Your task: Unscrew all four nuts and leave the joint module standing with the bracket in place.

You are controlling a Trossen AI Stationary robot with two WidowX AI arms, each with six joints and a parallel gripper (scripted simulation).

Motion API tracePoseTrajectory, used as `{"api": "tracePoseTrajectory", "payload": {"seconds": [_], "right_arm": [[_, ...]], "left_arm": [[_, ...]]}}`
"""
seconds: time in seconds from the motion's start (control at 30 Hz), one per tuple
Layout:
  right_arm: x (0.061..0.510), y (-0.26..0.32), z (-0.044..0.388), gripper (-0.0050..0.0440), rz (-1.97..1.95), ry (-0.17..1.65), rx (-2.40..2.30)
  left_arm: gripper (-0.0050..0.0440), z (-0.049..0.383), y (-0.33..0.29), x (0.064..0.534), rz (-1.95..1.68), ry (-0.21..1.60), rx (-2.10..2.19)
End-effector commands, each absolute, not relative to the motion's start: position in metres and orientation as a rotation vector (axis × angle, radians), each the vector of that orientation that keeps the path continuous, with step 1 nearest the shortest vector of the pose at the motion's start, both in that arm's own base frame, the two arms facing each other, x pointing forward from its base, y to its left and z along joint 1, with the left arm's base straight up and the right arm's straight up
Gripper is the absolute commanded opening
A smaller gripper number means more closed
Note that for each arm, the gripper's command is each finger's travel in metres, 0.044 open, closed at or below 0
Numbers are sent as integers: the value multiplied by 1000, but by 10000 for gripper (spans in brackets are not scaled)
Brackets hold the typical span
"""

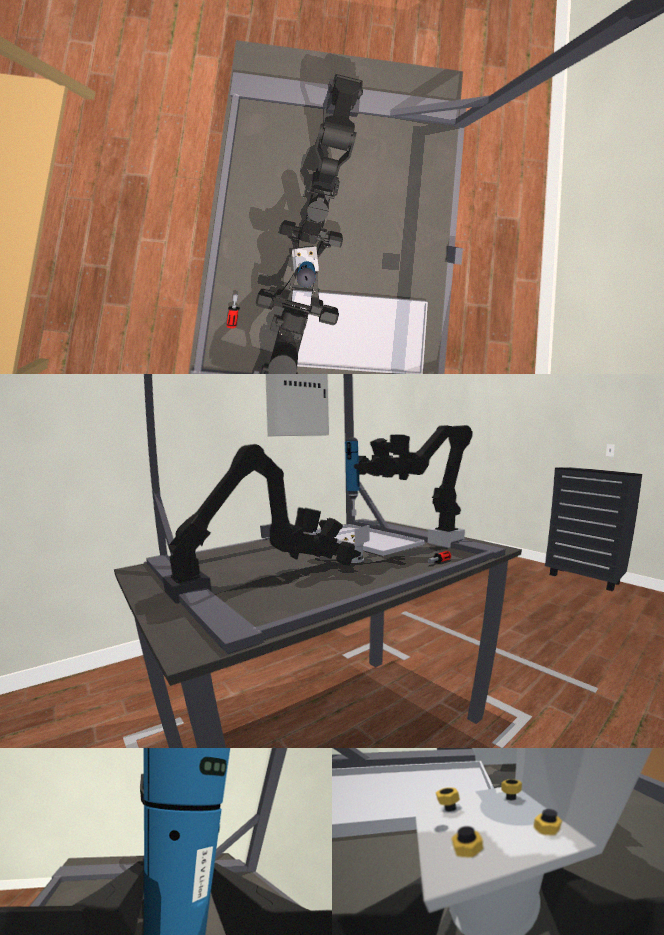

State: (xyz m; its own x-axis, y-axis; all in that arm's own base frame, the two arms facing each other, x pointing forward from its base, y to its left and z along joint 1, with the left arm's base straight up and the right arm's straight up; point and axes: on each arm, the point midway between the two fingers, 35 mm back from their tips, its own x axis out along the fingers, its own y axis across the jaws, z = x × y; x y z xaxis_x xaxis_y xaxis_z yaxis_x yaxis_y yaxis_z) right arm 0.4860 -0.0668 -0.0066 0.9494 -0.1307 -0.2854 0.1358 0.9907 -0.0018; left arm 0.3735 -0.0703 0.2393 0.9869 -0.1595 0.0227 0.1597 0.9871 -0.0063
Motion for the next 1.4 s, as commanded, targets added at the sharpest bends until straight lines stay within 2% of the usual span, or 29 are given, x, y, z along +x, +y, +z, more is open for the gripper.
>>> {"api": "tracePoseTrajectory", "payload": {"seconds": [0.0, 0.33, 1.07, 1.23, 1.37], "right_arm": [[492, -68, 10, 240, -136, 249, 17], [492, -68, 10, 240, -136, 249, 17], [492, -68, 10, 240, -136, 249, 17], [492, -68, 10, 240, -136, 249, 17], [492, -68, 10, 240, -136, 249, 17]], "left_arm": [[161, 242, -62, 377, -159, -61, -18], [161, 223, -49, 383, -167, -88, -19], [161, 222, -44, 387, -166, -110, -17], [161, 203, -43, 389, -167, -88, -17], [161, 206, -43, 391, -166, -100, -17]]}}
